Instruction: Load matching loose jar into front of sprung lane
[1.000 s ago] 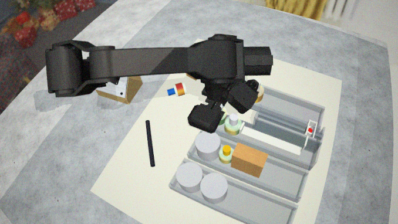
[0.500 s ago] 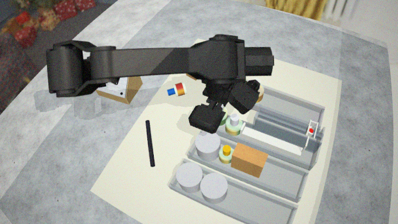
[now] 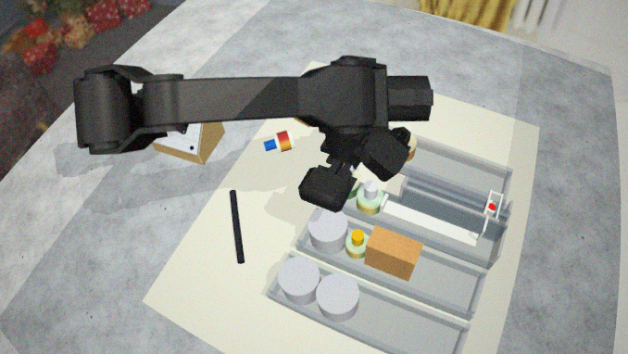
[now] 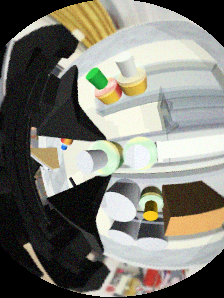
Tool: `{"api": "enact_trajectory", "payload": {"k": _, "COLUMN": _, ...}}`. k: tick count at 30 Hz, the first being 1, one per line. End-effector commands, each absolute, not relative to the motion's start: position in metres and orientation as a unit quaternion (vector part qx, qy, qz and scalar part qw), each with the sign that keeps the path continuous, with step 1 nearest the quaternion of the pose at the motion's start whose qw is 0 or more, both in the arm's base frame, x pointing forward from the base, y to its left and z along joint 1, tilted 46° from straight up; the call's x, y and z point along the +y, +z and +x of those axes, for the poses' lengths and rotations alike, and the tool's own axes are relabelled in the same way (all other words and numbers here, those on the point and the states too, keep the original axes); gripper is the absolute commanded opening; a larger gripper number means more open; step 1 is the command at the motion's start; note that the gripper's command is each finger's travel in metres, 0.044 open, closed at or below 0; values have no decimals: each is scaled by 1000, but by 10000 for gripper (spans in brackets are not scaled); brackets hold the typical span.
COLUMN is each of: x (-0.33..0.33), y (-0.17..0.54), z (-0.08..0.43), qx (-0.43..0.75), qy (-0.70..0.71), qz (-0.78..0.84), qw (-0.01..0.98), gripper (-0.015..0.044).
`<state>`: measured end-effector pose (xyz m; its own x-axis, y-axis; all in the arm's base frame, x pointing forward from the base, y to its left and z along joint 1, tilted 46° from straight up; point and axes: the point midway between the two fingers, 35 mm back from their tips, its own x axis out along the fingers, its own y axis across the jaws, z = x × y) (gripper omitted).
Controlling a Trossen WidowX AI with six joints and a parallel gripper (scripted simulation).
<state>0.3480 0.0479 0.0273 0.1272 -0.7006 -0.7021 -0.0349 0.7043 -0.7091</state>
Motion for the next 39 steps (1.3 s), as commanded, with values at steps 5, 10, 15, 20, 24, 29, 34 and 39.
{"api": "enact_trajectory", "payload": {"k": 5, "x": 47, "y": 28, "z": 355, "qx": 604, "qy": -245, "qz": -298, "qw": 698, "gripper": 0}}
{"api": "enact_trajectory", "payload": {"k": 10, "x": 45, "y": 27, "z": 356, "qx": 604, "qy": -245, "qz": -298, "qw": 698, "gripper": 0}}
{"api": "enact_trajectory", "payload": {"k": 15, "x": 44, "y": 26, "z": 356, "qx": 604, "qy": -245, "qz": -298, "qw": 698, "gripper": 0}}
{"api": "enact_trajectory", "payload": {"k": 20, "x": 43, "y": 25, "z": 356, "qx": 604, "qy": -245, "qz": -298, "qw": 698, "gripper": 0}}
{"api": "enact_trajectory", "payload": {"k": 24, "x": 42, "y": 24, "z": 356, "qx": 604, "qy": -245, "qz": -299, "qw": 698, "gripper": 0}}
{"api": "enact_trajectory", "payload": {"k": 29, "x": 41, "y": 23, "z": 356, "qx": 604, "qy": -245, "qz": -299, "qw": 698, "gripper": 0}}
{"api": "enact_trajectory", "payload": {"k": 34, "x": 39, "y": 21, "z": 356, "qx": 604, "qy": -245, "qz": -299, "qw": 698, "gripper": 0}}
{"api": "enact_trajectory", "payload": {"k": 39, "x": 38, "y": 20, "z": 356, "qx": 604, "qy": -245, "qz": -299, "qw": 698, "gripper": 0}}
